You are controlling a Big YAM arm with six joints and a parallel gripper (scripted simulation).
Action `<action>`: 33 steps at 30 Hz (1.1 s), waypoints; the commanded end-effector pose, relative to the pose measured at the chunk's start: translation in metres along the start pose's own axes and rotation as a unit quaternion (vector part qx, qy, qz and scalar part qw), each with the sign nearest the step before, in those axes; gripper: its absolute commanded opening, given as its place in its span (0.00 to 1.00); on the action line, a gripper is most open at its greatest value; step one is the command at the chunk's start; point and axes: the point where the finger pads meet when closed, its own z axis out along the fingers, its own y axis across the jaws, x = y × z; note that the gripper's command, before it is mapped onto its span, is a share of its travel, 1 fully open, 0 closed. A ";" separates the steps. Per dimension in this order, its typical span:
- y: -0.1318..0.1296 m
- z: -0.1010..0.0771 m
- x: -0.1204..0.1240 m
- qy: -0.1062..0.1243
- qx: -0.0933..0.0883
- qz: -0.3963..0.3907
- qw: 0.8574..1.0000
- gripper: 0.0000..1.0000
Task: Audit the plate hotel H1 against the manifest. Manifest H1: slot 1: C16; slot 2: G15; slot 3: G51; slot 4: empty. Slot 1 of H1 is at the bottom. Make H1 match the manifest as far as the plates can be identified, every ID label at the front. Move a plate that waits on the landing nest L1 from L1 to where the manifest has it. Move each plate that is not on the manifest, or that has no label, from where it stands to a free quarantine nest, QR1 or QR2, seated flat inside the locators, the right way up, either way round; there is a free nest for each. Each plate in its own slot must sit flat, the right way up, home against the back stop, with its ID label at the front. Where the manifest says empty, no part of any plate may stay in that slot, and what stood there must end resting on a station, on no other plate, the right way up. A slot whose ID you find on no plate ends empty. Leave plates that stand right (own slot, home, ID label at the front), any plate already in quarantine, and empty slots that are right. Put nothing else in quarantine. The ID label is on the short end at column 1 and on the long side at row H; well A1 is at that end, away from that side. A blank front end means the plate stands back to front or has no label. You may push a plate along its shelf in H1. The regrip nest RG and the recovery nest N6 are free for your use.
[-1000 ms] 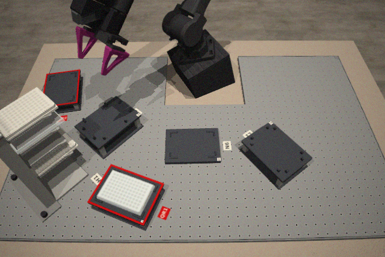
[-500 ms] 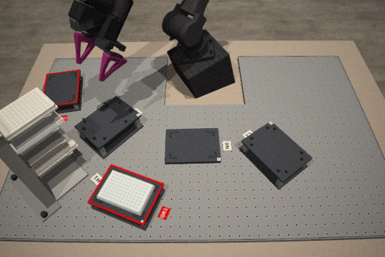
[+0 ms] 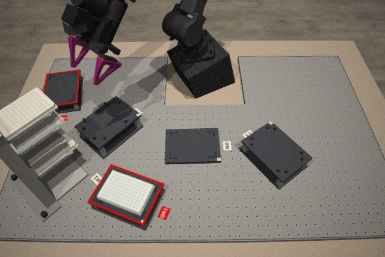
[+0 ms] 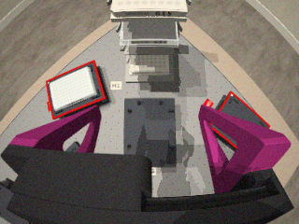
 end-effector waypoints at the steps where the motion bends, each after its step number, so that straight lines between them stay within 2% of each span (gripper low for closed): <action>1: -0.001 -0.010 -0.053 -0.048 0.000 0.002 0.999 1.00; 33: 0.000 0.019 -0.080 -0.048 -0.001 0.003 0.999 1.00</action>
